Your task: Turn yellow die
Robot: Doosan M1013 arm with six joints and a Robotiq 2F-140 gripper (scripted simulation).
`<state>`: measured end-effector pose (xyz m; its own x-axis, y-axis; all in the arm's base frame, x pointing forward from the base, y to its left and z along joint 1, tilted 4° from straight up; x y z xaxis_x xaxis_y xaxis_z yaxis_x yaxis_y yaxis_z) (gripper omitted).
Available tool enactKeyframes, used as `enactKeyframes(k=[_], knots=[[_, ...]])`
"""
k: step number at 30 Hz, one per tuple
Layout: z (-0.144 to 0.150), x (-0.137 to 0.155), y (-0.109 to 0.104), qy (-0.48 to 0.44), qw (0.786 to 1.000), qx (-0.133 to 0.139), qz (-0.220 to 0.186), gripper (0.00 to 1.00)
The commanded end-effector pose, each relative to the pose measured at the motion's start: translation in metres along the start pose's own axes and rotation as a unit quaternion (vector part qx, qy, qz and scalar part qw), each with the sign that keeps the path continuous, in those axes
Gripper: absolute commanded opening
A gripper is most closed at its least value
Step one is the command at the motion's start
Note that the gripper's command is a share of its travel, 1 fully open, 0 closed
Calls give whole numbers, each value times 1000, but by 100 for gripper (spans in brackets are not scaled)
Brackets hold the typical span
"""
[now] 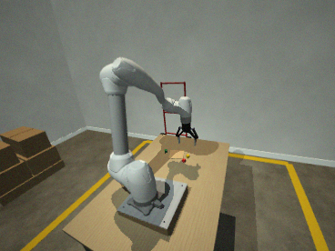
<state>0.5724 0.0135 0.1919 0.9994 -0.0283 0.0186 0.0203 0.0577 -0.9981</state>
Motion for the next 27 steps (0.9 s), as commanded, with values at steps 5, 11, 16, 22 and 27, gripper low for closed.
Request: enactKeyframes(k=[5, 11, 16, 22, 27], knots=[[0, 0, 0, 0, 1000, 0, 0, 100], [0, 0, 9, -4, 1000, 6, 3, 100], [0, 0, 30, -4, 1000, 6, 3, 100], [2, -1, 73, -4, 1000, 6, 3, 100], [3, -2, 91, -4, 1000, 6, 3, 100]])
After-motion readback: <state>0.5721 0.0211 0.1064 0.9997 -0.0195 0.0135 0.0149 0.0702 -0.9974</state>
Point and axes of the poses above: the point where the finger pads meet when closed, its own y axis out along the fingers, its own z axis across the jaws, x = y × z, the point moved 7 cm from there along -y, back along the fingers, and after that the axes turned 13 degrees about y, right-handed, at the moved point
